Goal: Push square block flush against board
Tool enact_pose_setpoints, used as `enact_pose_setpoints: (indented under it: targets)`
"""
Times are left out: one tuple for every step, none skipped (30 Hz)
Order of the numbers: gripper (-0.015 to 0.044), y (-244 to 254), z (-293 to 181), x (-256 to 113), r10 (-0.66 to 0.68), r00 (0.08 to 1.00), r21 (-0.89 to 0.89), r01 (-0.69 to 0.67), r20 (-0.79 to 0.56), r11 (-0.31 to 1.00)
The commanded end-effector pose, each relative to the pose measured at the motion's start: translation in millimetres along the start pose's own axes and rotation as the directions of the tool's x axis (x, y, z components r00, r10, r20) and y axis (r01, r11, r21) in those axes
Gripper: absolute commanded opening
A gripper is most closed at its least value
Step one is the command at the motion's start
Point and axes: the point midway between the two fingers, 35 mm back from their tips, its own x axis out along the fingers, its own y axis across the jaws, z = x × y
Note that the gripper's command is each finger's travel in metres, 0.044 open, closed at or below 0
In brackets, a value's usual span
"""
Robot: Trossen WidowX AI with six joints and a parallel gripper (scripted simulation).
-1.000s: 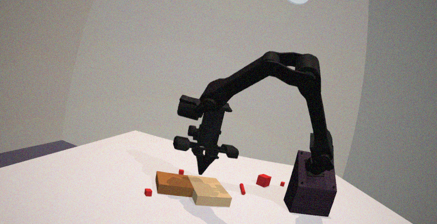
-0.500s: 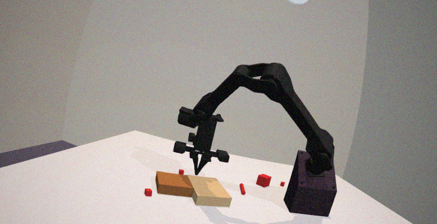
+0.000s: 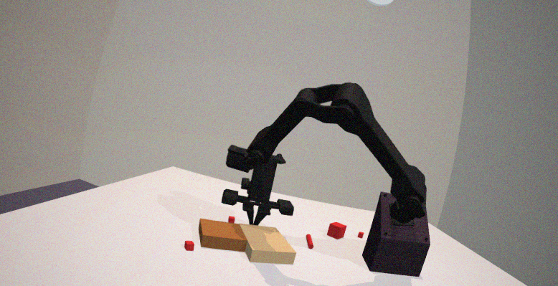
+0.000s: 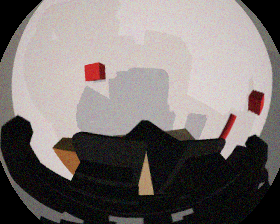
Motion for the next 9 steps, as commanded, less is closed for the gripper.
enact_pose_setpoints:
  targets:
    - [0.0000,1.0,-7.3,-1.1,0.007,1.000,0.003,-0.006,-0.004,1.000]
    - [0.0000,1.0,-9.0,-1.1,0.006,1.000,0.003,-0.006,-0.005,1.000]
    - [0.0000,1.1,-8.7,-1.1,0.006,1.000,0.003,-0.006,-0.004,1.000]
    - [0.0000,1.1,-8.1,-1.1,0.007,1.000,0.003,-0.006,-0.004,1.000]
    - [0.0000,1.2,-7.4,-1.1,0.007,1.000,0.003,-0.006,-0.004,1.000]
    - [0.0000,1.2,-6.3,-1.1,0.007,1.000,0.003,-0.007,-0.004,1.000]
    - [0.0000,1.3,-5.0,-1.1,0.007,1.000,0.003,-0.007,-0.004,1.000]
    - [0.0000,1.4,-3.5,-1.2,0.007,1.000,0.003,-0.007,-0.004,1.000]
    - [0.0000,1.5,-1.9,-1.2,0.007,1.000,0.003,-0.007,-0.004,1.000]
